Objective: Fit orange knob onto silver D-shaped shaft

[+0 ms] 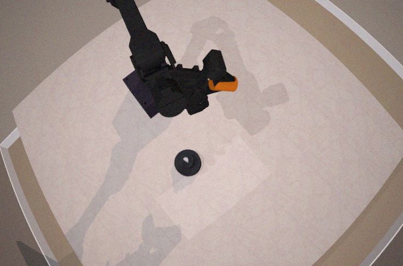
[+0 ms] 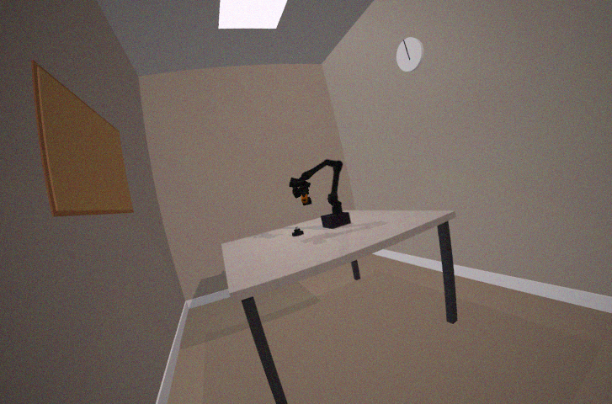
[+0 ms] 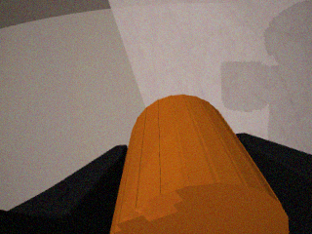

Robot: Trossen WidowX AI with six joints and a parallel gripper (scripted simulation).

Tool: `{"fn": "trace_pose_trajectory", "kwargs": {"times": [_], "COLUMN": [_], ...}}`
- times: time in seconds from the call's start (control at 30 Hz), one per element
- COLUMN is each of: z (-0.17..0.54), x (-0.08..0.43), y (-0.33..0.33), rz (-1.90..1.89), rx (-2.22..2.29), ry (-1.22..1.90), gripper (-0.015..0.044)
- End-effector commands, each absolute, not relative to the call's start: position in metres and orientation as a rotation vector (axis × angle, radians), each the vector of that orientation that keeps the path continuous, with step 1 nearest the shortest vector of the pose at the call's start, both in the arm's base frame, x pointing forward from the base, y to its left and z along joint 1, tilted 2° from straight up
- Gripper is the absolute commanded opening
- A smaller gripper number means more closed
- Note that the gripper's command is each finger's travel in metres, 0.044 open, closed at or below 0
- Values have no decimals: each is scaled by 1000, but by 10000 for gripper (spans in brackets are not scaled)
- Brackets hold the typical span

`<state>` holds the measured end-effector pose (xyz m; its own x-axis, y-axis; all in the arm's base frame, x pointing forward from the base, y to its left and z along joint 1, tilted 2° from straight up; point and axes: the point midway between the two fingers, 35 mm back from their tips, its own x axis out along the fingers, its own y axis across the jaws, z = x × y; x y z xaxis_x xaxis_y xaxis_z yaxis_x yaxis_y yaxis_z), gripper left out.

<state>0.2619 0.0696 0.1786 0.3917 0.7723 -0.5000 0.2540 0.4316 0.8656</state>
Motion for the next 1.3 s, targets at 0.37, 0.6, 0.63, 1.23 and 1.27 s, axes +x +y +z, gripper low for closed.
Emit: {"fn": "trace_pose_trajectory", "kwargs": {"times": [0.37, 0.6, 0.63, 1.23, 1.27], "z": [179, 179, 179, 166, 164], "x": [262, 262, 262, 264, 264], "y": [70, 70, 70, 73, 74], "rz": [433, 433, 433, 367, 348], "rx": [1115, 1115, 1115, 1048, 1032], "ry": [1164, 1164, 1164, 1207, 1219], "gripper": [0, 0, 0, 0, 0]}}
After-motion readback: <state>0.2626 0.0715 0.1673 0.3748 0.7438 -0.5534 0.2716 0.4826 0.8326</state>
